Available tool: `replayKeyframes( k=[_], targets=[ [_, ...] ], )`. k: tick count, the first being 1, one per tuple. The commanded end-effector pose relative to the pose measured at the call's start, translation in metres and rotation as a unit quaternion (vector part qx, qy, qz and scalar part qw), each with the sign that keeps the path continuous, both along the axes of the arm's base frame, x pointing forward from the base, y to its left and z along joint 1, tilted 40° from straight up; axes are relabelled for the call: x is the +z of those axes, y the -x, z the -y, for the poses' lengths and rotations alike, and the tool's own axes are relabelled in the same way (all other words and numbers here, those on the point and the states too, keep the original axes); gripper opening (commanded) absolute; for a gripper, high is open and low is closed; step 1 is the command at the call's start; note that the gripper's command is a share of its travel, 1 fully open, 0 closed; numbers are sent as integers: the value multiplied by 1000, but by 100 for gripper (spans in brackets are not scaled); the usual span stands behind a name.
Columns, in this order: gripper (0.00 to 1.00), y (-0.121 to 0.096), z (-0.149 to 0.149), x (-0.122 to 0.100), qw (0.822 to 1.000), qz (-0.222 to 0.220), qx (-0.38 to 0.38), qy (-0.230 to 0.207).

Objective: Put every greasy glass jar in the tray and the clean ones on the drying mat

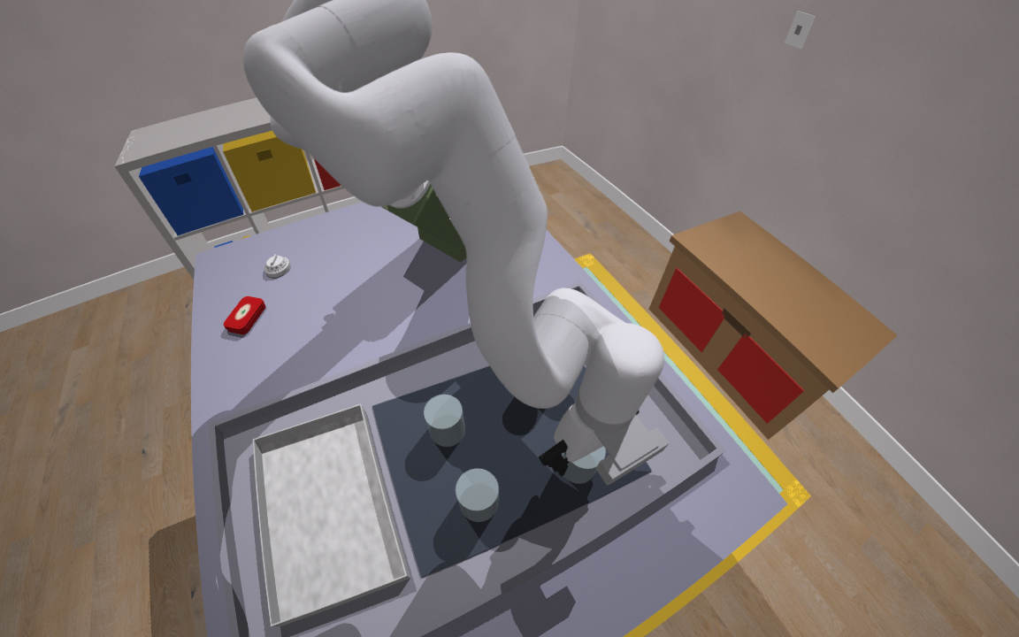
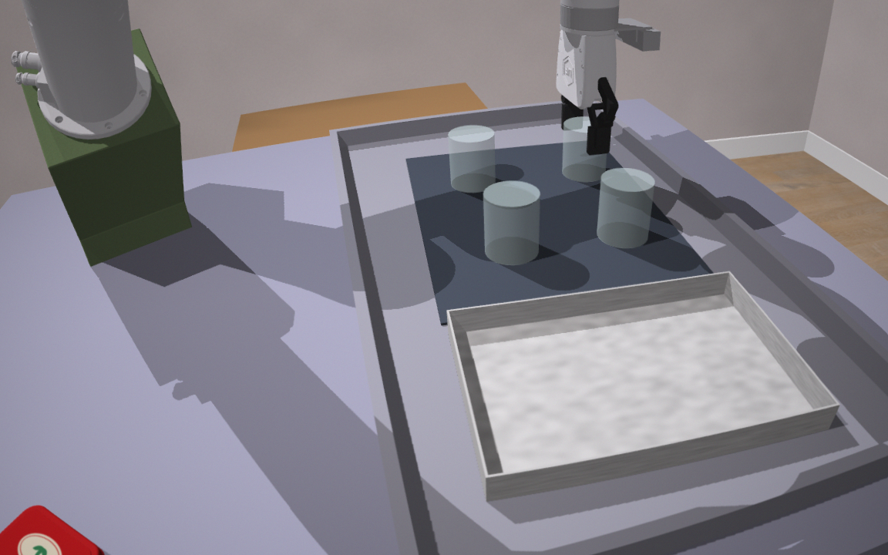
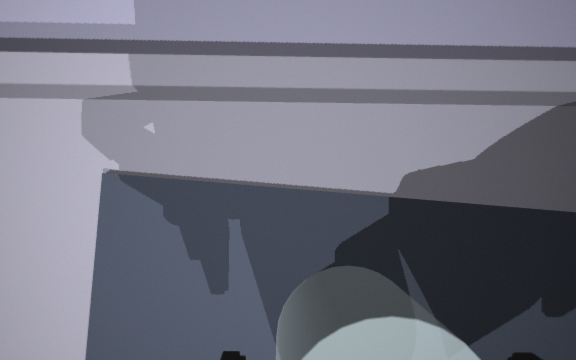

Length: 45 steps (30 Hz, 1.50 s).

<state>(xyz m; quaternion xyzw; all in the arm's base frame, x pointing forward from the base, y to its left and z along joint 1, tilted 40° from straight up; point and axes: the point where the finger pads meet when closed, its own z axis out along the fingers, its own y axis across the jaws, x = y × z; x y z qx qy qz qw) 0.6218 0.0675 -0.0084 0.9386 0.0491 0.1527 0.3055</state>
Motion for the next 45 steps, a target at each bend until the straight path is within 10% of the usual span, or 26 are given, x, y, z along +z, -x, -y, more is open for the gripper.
replayKeyframes(
  k=[1, 45],
  targets=[
    [100, -4, 2, -5, 1000, 2, 2, -1],
    [86, -5, 4, -8, 1000, 2, 2, -1]
  ],
)
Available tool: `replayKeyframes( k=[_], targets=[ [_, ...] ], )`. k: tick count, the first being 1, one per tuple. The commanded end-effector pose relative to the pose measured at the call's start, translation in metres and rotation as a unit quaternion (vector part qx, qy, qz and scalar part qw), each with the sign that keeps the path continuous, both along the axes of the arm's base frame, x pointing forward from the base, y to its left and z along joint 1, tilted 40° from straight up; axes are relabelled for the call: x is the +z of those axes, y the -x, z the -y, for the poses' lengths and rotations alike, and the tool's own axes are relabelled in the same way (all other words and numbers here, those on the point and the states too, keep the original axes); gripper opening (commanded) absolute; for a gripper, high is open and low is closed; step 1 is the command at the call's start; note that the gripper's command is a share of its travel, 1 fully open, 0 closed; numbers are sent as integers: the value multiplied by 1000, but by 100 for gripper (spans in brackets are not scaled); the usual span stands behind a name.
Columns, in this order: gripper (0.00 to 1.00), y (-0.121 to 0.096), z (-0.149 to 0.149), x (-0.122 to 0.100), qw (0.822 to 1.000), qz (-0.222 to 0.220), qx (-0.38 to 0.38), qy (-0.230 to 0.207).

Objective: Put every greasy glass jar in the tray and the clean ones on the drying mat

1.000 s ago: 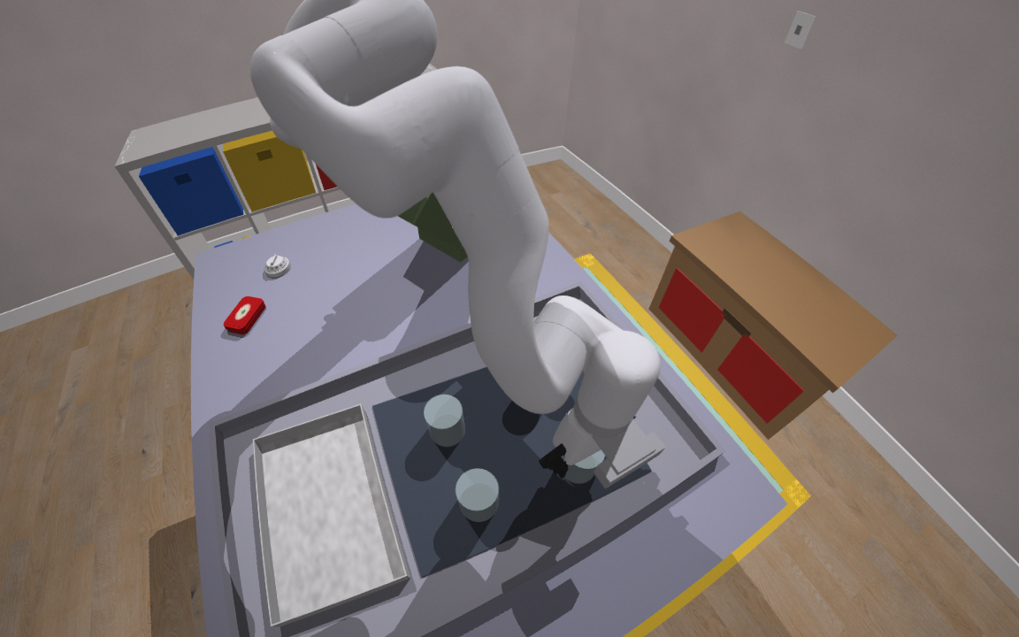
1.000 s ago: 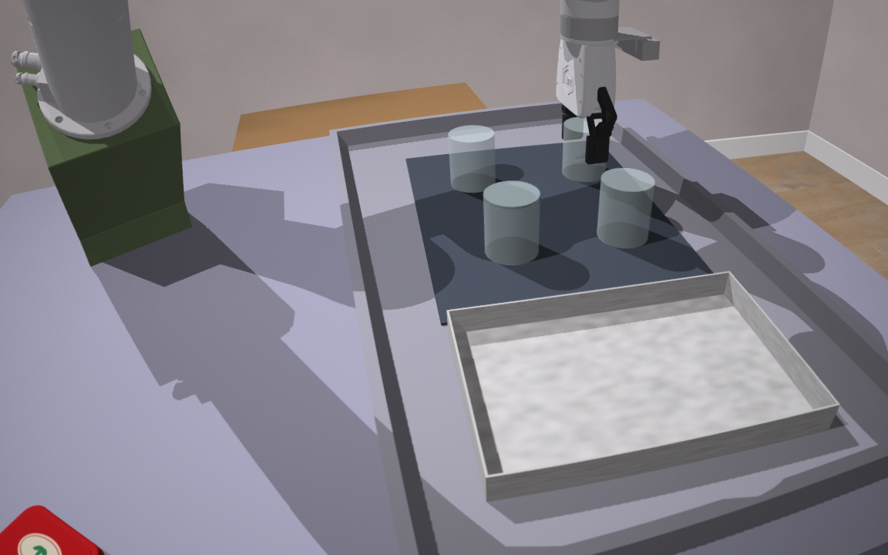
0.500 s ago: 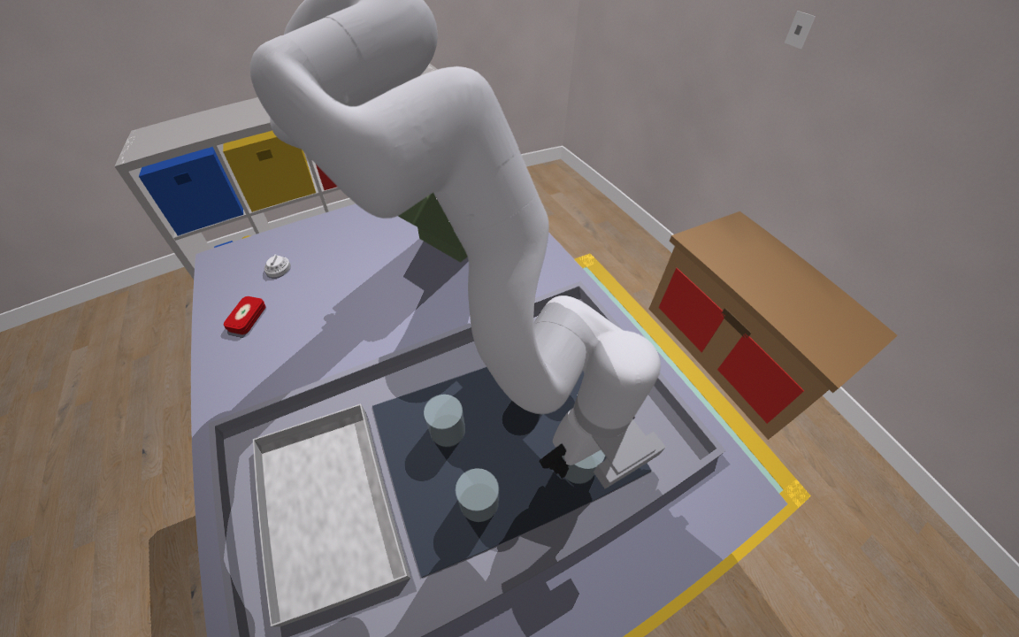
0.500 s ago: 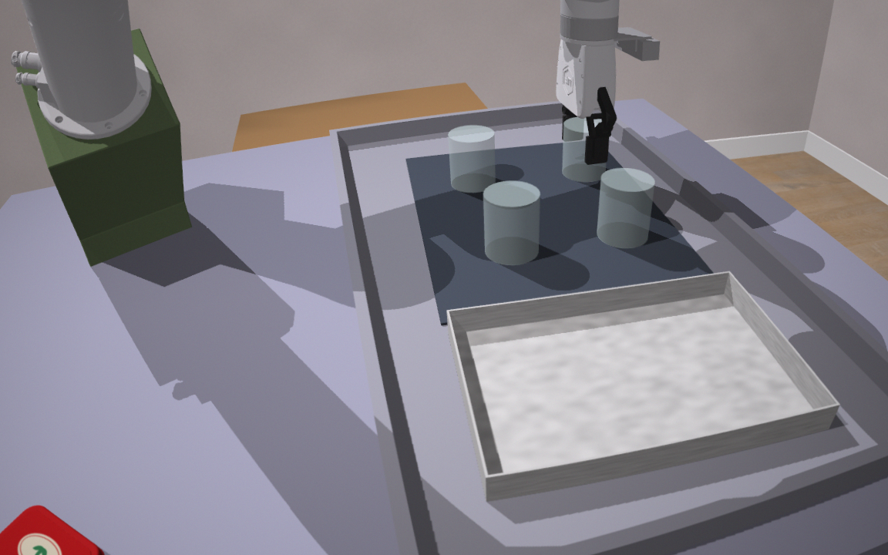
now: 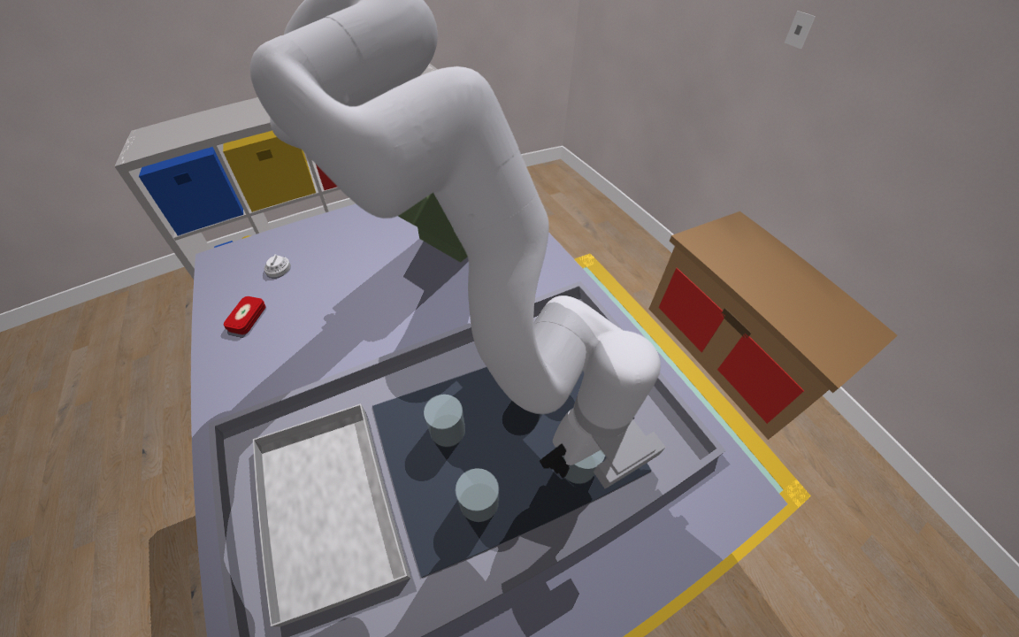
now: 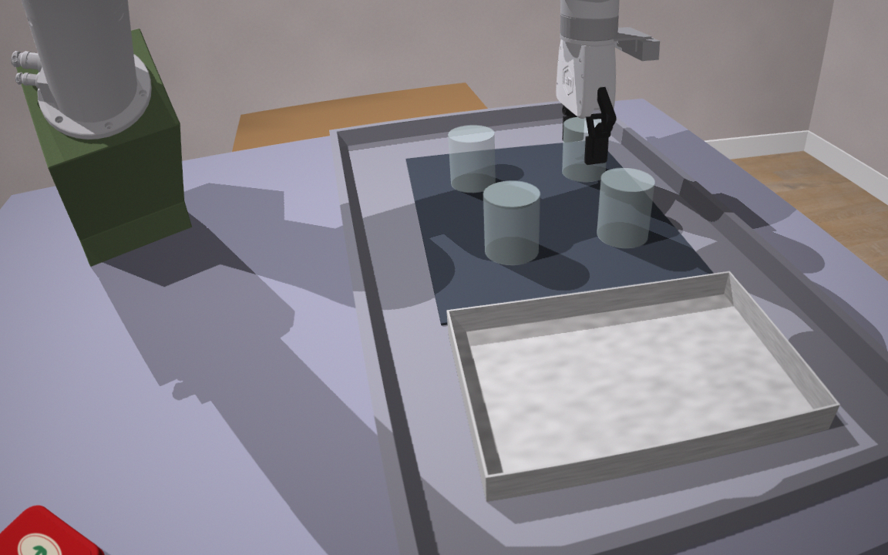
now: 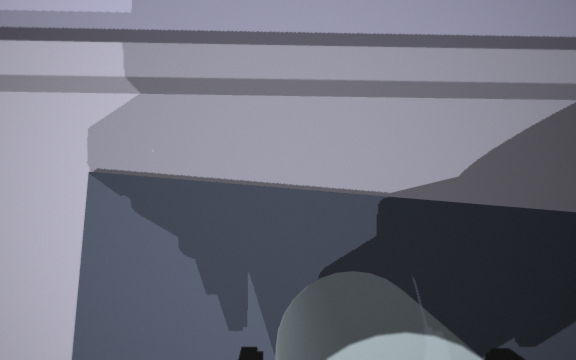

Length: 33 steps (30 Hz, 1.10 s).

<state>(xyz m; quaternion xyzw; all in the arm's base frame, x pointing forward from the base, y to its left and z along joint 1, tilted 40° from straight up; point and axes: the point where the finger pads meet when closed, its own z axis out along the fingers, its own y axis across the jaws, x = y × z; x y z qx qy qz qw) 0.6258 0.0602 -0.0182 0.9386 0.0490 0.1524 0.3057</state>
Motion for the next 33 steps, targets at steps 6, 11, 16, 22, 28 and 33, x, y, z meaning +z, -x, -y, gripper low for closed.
replayKeyframes(
  k=[6, 11, 16, 22, 28, 33],
  targets=[
    [83, -1, -3, 2, 1000, 2, 2, -1],
    [83, -1, -3, 2, 1000, 2, 2, -1],
    [83, -1, -3, 2, 1000, 2, 2, -1],
    [80, -1, -3, 2, 1000, 2, 2, -1],
    [80, -1, -3, 2, 1000, 2, 2, -1],
    [80, -1, -3, 2, 1000, 2, 2, -1]
  ],
)
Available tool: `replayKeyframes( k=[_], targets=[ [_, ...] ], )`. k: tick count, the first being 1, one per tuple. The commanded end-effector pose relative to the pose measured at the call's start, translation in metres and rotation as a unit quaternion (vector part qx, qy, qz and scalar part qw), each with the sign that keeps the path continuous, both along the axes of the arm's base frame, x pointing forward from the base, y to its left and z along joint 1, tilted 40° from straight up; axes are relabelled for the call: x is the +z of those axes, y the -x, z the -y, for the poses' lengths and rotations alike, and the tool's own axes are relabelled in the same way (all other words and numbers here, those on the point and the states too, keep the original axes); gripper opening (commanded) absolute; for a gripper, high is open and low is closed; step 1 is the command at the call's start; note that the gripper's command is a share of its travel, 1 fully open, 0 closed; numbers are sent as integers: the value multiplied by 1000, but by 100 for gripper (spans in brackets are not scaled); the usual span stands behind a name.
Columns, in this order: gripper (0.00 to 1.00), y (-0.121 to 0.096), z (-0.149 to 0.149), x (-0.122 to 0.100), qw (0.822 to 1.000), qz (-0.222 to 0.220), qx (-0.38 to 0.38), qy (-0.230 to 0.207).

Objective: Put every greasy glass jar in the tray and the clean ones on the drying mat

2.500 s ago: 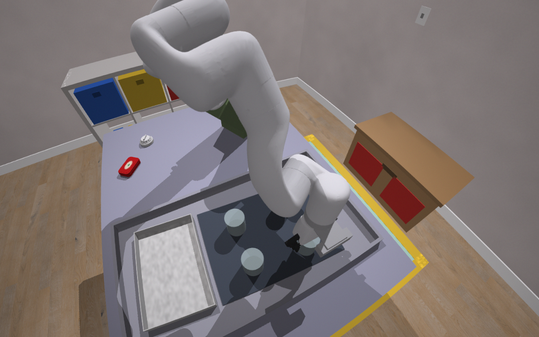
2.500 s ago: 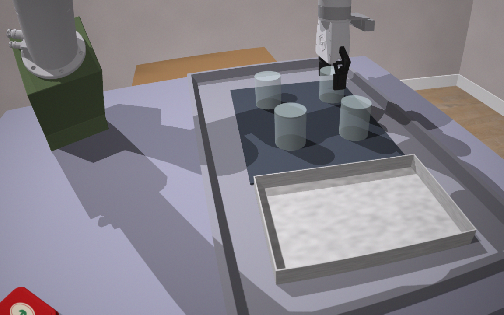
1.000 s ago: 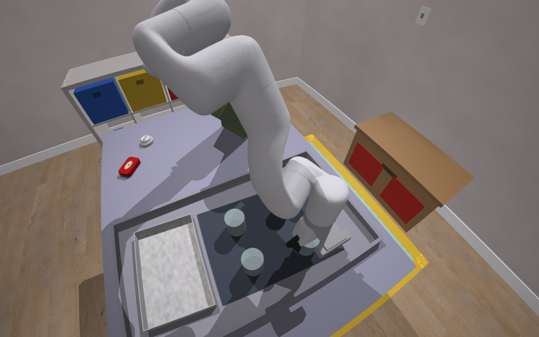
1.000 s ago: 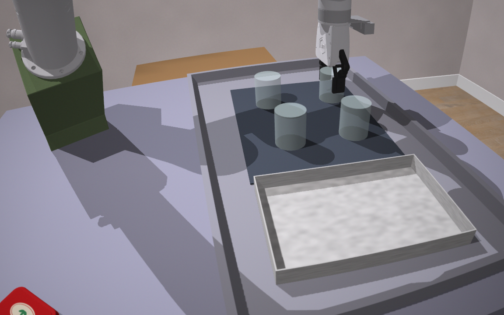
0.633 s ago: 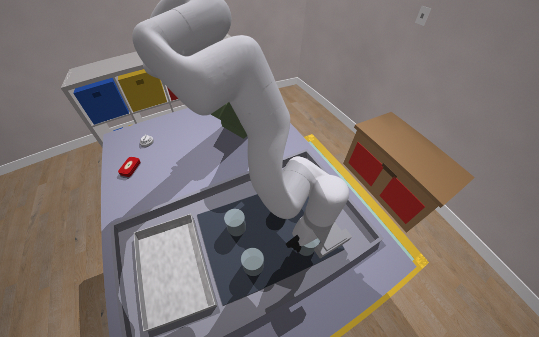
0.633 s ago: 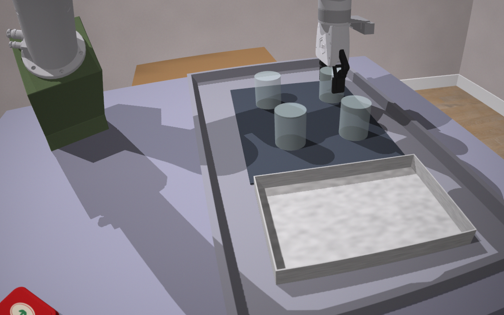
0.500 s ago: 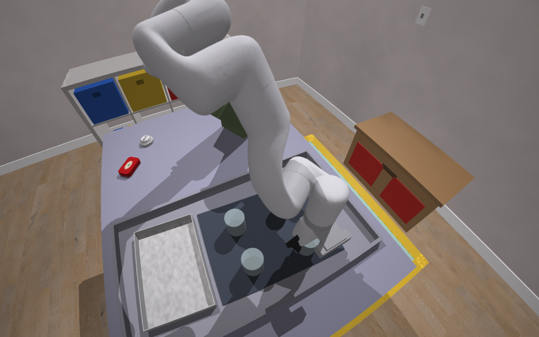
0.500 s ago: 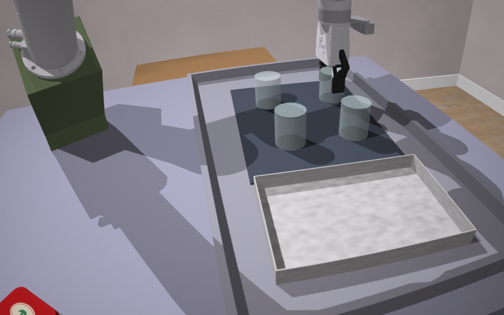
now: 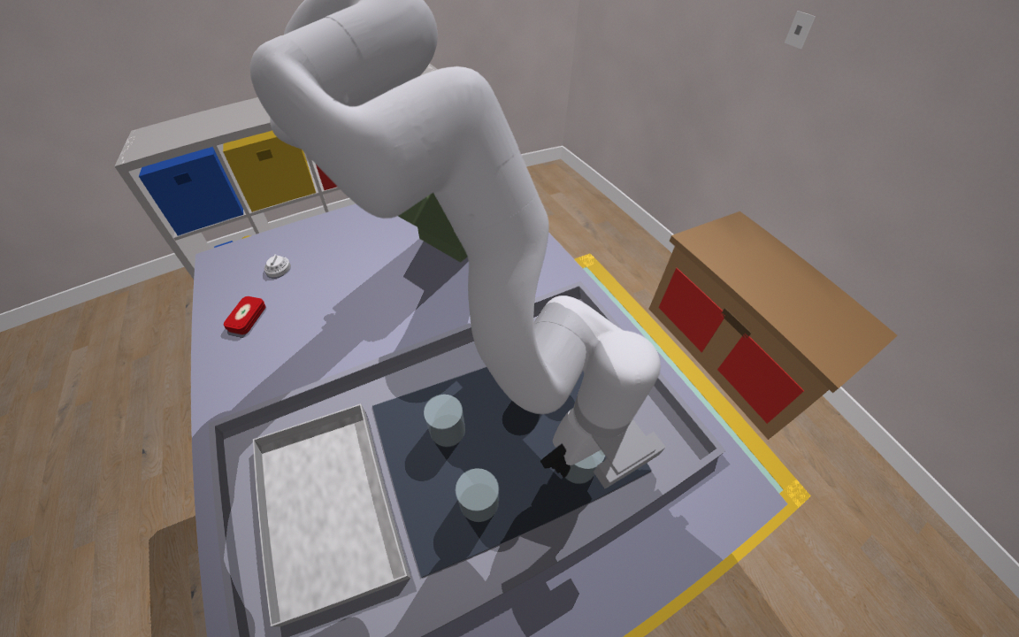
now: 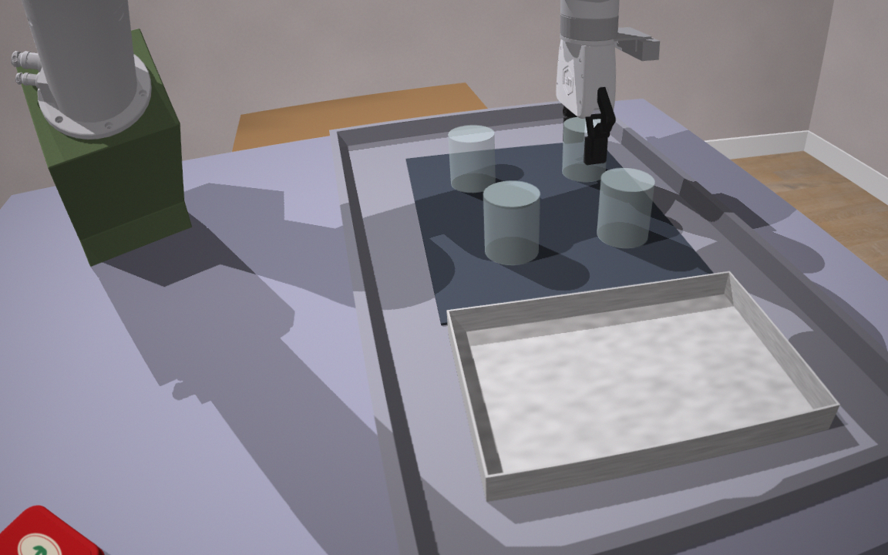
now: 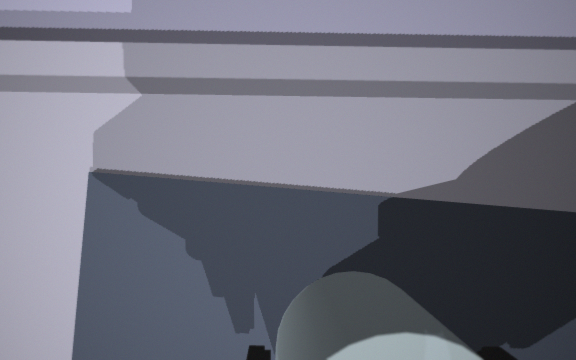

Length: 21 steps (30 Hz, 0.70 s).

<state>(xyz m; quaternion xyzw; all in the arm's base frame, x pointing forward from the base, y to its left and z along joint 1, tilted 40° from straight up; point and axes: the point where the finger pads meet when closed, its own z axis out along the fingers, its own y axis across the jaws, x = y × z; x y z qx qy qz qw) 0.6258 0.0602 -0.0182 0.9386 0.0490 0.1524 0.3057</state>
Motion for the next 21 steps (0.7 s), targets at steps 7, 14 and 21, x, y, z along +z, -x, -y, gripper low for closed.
replayKeyframes(
  k=[7, 14, 21],
  targets=[
    [77, -1, -3, 2, 1000, 2, 2, -1],
    [77, -1, -3, 2, 1000, 2, 2, -1],
    [77, -1, -3, 2, 1000, 2, 2, -1]
  ],
)
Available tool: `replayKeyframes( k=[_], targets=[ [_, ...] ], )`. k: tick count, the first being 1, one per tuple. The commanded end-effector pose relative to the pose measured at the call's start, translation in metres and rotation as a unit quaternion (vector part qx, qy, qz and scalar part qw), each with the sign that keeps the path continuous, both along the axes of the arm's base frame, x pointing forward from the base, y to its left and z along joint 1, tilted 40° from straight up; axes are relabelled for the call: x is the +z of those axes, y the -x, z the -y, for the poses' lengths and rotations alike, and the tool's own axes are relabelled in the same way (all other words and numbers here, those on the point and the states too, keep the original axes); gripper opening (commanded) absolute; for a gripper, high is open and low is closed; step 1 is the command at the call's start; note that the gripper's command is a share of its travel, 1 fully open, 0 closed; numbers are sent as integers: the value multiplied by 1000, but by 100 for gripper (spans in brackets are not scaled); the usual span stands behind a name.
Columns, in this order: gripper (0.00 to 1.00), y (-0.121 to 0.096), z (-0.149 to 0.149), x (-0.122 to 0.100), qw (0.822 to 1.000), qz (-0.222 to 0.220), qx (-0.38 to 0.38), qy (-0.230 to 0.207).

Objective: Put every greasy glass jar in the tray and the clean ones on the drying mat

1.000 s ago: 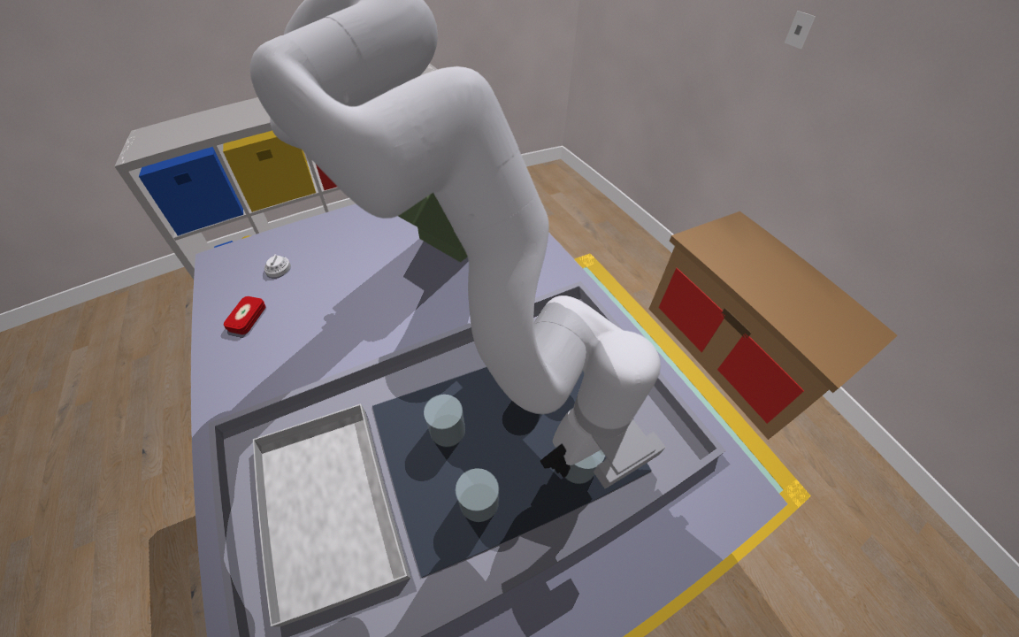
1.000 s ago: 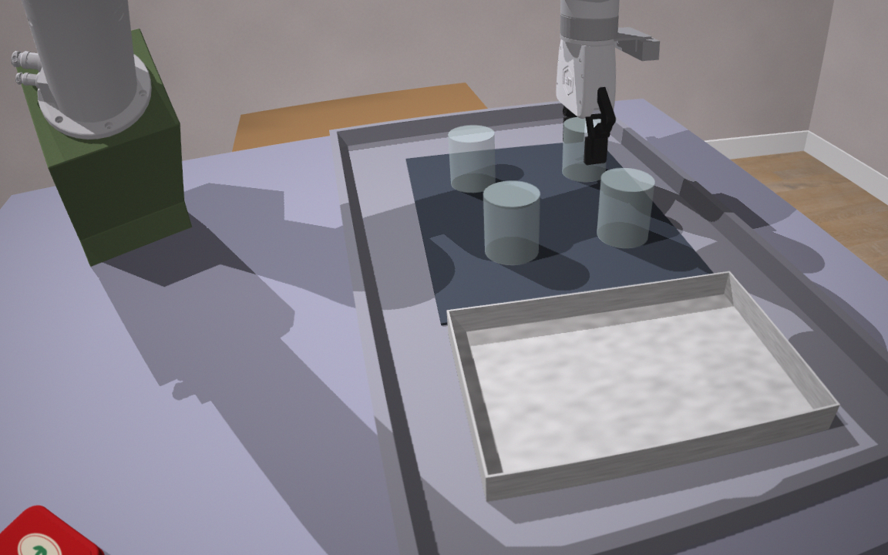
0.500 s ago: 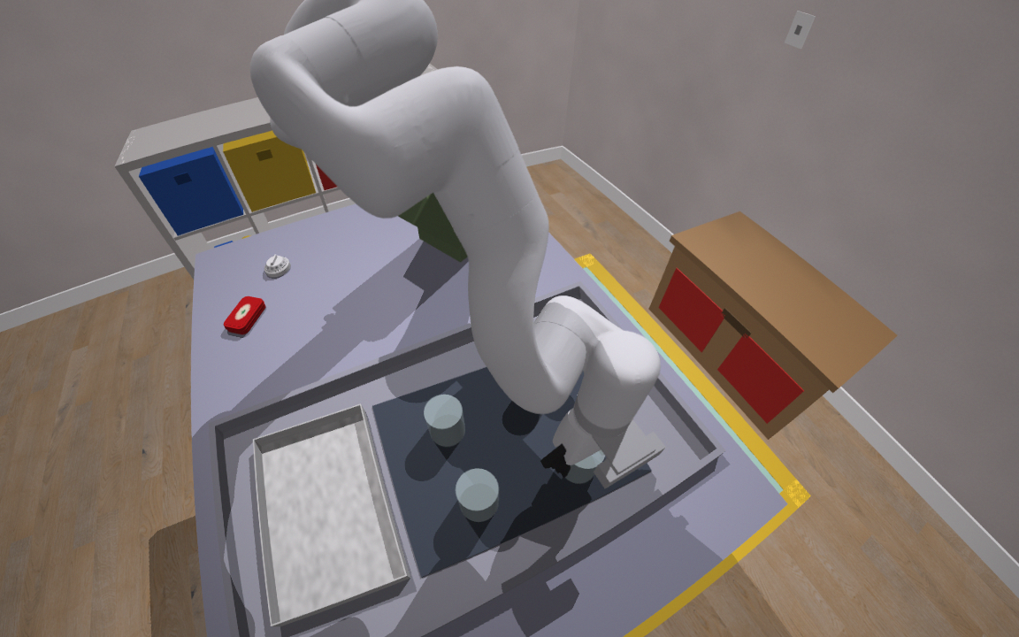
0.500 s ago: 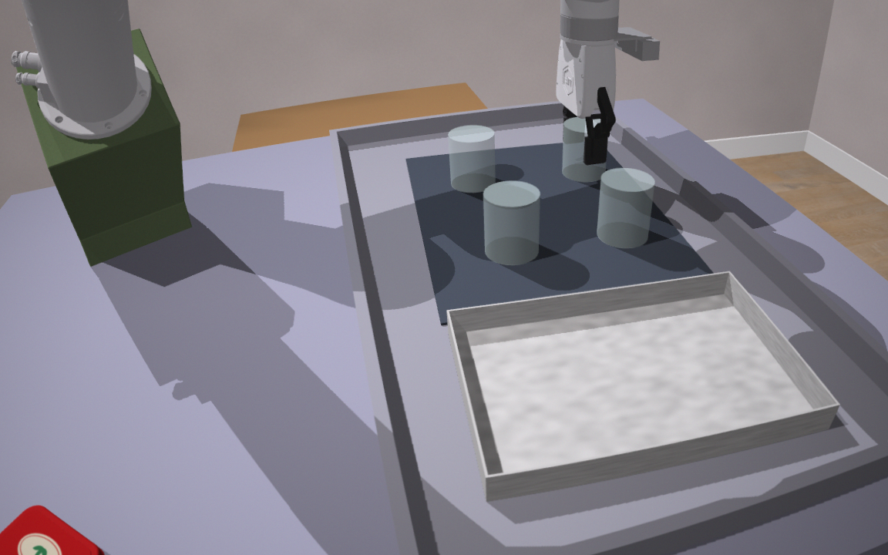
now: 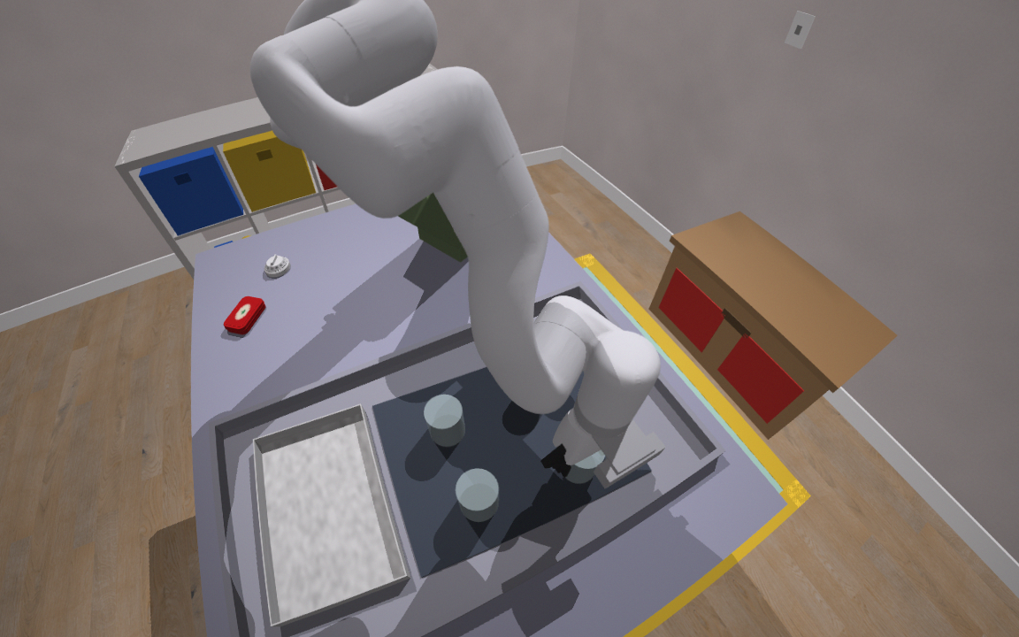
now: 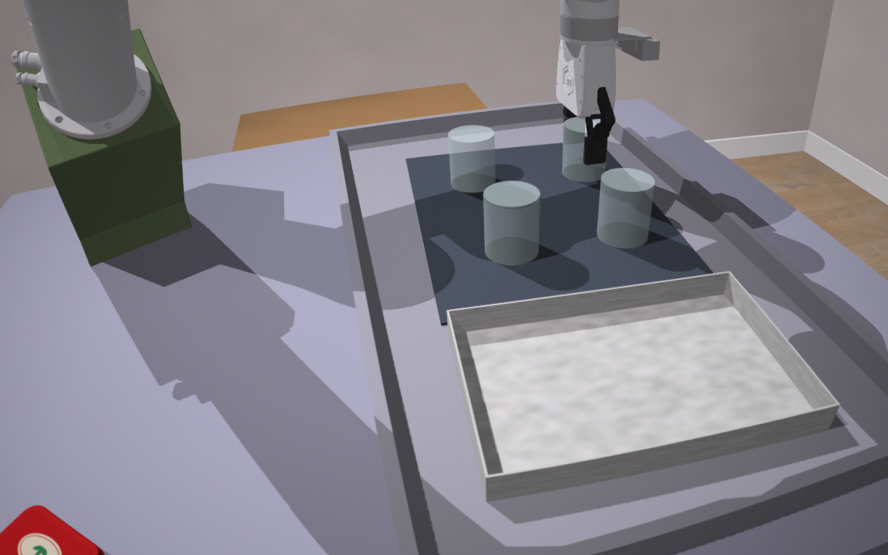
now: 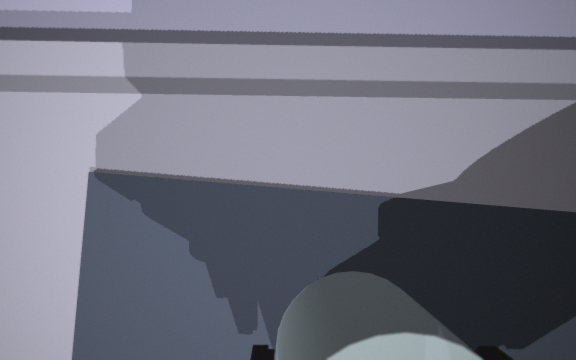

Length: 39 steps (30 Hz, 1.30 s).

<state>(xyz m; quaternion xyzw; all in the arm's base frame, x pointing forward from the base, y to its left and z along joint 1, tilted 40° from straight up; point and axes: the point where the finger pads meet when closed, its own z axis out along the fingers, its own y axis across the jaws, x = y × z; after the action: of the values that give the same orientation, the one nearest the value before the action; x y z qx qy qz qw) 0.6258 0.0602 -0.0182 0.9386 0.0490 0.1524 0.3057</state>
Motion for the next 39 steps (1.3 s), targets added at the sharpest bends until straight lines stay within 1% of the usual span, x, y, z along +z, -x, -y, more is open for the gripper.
replayKeyframes(
  k=[1, 2, 18, 19, 35, 36, 39],
  targets=[
    [77, -1, -3, 2, 1000, 2, 2, -1],
    [74, -1, -3, 2, 1000, 2, 2, -1],
    [74, -1, -3, 2, 1000, 2, 2, -1],
    [71, -1, -3, 2, 1000, 2, 2, -1],
    [71, -1, -3, 2, 1000, 2, 2, -1],
    [68, -1, -3, 2, 1000, 2, 2, -1],
    [68, -1, -3, 2, 1000, 2, 2, -1]
  ],
)
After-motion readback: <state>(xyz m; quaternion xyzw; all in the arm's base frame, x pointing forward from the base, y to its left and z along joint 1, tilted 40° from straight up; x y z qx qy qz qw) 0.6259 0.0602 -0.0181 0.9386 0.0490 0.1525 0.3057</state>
